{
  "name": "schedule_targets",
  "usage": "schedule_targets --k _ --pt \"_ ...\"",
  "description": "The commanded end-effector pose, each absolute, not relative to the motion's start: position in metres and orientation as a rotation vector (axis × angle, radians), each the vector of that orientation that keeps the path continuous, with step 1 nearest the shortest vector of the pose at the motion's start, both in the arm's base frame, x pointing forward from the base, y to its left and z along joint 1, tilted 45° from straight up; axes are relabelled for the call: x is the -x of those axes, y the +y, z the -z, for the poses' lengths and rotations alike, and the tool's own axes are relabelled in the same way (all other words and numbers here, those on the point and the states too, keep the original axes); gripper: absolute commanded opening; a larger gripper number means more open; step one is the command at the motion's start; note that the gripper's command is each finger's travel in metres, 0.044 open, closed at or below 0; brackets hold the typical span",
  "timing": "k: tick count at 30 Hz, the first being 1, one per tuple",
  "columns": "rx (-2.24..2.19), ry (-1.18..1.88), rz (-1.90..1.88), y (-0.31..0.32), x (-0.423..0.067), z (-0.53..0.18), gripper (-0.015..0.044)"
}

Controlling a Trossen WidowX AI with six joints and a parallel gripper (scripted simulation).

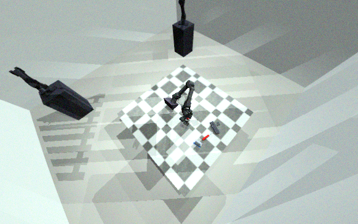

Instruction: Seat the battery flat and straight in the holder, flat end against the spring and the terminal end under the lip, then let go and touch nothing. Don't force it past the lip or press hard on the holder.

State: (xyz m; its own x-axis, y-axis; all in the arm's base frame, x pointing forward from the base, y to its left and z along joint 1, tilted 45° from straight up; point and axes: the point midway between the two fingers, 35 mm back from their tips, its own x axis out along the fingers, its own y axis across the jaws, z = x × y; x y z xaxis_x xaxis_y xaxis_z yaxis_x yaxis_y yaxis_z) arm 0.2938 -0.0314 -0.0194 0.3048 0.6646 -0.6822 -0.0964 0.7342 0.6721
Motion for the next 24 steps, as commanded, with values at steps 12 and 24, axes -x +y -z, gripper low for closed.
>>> schedule_targets --k 12,24 --pt "-0.602 1.081 -0.501 -0.0272 -0.2909 0.0235 0.0084" --pt "-0.615 1.02 -0.475 -0.024 -0.2879 0.026 0.0084"
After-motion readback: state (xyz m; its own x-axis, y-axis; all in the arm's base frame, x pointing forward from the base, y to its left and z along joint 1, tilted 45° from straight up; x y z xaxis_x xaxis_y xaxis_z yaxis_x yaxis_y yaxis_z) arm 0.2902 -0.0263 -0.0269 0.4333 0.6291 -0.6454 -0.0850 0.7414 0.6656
